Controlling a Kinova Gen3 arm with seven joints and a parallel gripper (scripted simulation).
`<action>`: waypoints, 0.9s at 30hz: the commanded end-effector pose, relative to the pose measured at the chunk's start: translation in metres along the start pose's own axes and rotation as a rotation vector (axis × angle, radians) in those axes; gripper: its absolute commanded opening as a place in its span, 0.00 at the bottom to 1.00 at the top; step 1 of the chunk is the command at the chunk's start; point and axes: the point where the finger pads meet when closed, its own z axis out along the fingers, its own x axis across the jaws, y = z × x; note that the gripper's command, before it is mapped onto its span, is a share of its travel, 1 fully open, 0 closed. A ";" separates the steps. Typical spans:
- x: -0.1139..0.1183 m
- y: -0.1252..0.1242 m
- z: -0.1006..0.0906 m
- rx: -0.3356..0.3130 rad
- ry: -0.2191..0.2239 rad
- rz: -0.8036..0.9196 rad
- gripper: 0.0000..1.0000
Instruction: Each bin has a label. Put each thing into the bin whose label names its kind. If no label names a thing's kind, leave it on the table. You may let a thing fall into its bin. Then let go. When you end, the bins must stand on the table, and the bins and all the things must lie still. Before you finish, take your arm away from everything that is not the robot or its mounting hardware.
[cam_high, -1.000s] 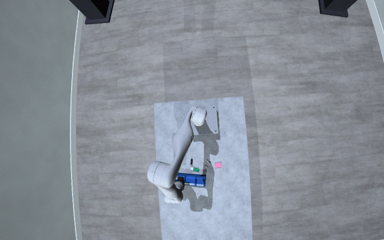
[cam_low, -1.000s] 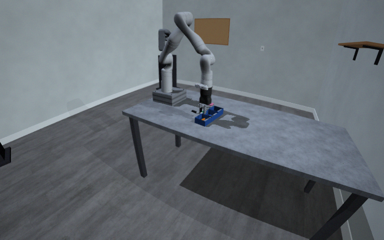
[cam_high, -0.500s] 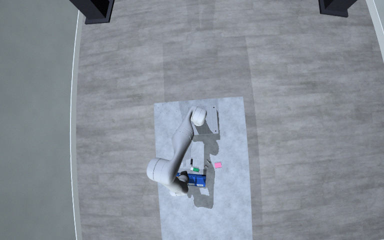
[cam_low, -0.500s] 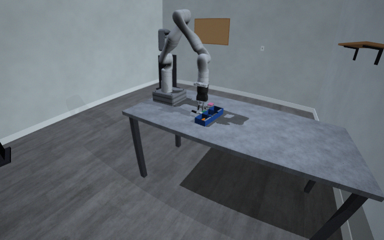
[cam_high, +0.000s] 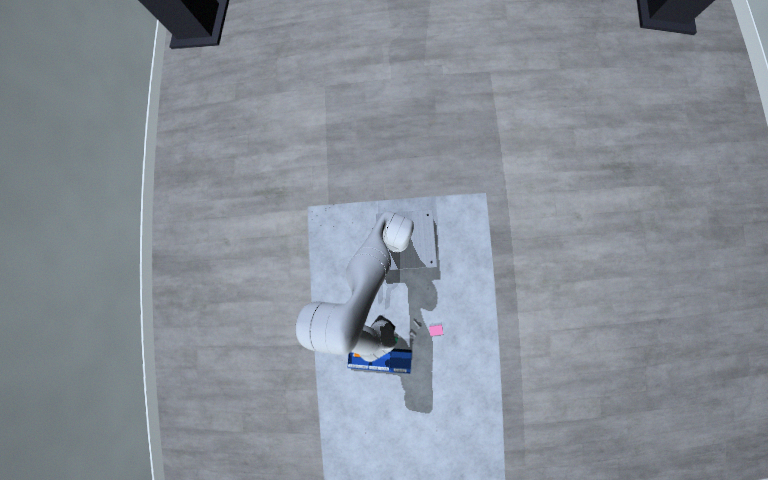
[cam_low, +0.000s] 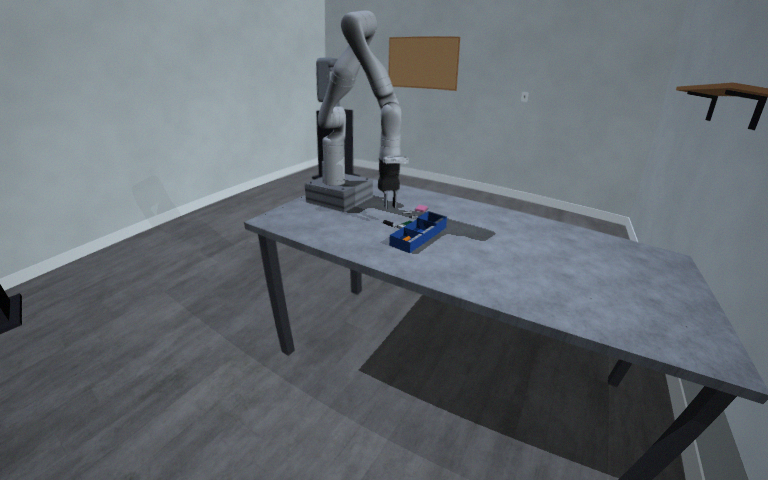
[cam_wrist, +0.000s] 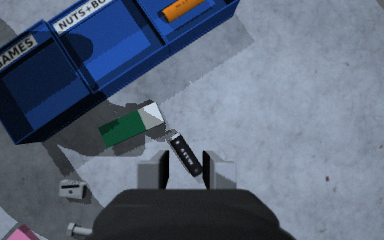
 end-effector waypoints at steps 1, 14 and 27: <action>-0.001 0.000 -0.004 0.017 -0.011 -0.146 0.60; 0.003 0.001 -0.003 0.009 -0.001 -0.595 0.60; 0.003 0.001 -0.003 0.010 -0.002 -0.588 0.60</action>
